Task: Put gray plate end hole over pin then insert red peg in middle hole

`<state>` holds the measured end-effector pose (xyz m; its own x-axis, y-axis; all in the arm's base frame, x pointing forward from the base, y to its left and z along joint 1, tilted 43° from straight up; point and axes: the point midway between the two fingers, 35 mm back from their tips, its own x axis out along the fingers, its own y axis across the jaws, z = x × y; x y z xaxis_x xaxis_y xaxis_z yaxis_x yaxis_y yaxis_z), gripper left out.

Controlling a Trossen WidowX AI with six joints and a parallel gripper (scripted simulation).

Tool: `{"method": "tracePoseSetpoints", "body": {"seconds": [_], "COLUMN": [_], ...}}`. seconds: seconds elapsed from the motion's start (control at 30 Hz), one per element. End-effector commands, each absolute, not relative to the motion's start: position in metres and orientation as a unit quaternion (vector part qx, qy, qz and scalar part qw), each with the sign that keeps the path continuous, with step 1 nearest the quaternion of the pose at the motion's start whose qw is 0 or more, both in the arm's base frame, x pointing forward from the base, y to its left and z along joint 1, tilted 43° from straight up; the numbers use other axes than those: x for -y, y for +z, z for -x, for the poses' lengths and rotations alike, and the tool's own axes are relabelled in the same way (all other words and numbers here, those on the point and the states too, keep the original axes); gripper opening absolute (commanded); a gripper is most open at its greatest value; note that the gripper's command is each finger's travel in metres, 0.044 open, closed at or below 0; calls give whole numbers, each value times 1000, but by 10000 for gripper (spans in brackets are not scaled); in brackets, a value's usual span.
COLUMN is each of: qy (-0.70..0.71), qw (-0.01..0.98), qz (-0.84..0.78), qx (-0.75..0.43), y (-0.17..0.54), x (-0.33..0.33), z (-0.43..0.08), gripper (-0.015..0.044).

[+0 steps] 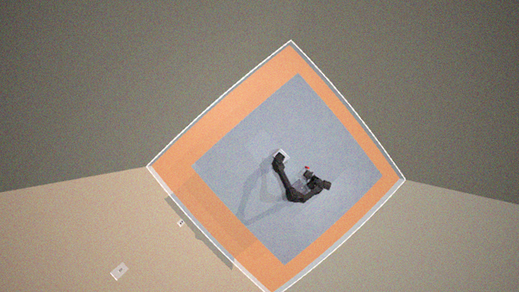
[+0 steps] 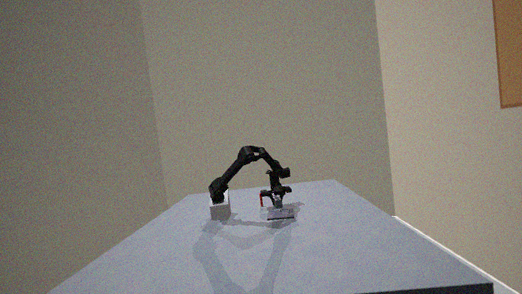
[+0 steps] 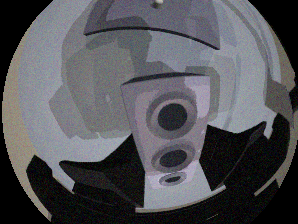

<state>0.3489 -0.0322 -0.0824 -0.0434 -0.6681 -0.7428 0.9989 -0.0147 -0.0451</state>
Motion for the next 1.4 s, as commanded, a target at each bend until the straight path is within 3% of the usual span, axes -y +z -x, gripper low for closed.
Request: {"method": "tracePoseSetpoints", "body": {"seconds": [0.0, 0.3, 1.37], "qy": [-656, -656, -654], "qw": [636, 636, 636], "qz": [-272, -272, -275], "qx": [-301, -301, -304], "y": [-83, -83, -36], "x": [33, 33, -21], "z": [-349, -349, -361], "gripper": [59, 0, 0]}}
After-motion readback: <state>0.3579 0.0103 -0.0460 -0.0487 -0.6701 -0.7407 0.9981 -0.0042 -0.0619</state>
